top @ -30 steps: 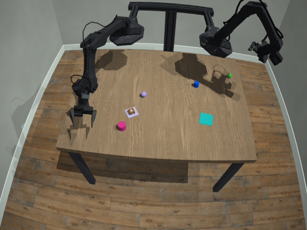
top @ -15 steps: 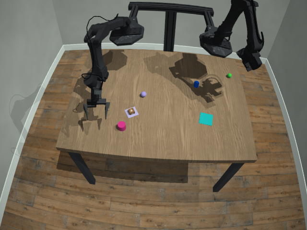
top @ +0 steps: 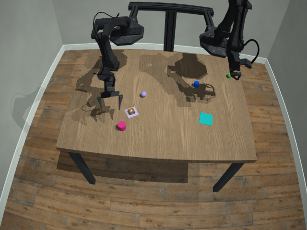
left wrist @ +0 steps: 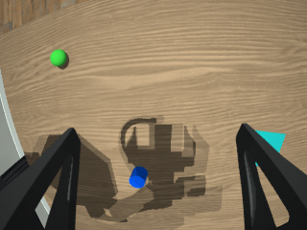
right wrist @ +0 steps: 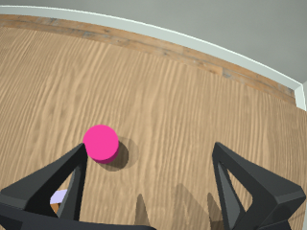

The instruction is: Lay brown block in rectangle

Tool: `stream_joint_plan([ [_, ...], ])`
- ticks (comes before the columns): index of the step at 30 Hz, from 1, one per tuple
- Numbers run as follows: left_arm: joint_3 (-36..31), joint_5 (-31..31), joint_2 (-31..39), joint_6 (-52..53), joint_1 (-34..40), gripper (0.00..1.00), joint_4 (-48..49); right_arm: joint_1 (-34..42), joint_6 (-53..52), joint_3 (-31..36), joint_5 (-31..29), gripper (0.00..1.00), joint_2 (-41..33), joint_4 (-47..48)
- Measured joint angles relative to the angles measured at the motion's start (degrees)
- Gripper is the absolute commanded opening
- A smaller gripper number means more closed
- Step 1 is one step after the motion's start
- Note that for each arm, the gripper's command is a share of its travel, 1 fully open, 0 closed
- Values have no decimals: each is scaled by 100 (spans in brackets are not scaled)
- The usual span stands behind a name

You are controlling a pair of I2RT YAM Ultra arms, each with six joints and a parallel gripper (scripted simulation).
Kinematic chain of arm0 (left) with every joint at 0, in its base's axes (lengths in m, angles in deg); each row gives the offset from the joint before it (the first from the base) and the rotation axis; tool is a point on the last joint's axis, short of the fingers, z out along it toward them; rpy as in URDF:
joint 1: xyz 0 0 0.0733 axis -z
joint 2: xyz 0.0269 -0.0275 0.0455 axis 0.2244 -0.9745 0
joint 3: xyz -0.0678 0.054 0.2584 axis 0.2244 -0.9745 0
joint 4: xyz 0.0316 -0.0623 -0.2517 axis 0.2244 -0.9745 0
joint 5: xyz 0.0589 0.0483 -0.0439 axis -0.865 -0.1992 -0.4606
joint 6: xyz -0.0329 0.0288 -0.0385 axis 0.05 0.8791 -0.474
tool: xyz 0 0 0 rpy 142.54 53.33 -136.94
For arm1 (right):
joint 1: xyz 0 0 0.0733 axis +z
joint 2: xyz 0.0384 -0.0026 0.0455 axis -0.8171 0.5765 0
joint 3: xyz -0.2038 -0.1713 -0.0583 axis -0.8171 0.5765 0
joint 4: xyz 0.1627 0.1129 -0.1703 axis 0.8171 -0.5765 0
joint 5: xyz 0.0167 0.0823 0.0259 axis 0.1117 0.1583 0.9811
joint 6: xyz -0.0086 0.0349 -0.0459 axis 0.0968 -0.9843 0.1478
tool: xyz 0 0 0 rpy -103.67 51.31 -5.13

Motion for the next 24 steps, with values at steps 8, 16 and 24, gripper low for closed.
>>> stream_joint_plan([
  [8,-527,-238,-356,1154,968,100,1773,601,-529,761,-621,100,-203,-326],
  [16,-892,-260,-817,2389,1311,100,3534,949,-1016,1043,-1019,100,-225,-640],
  [24,-1165,-55,-1707,3912,1580,100,5532,1377,-1460,1259,-1268,100,-225,-973],
])
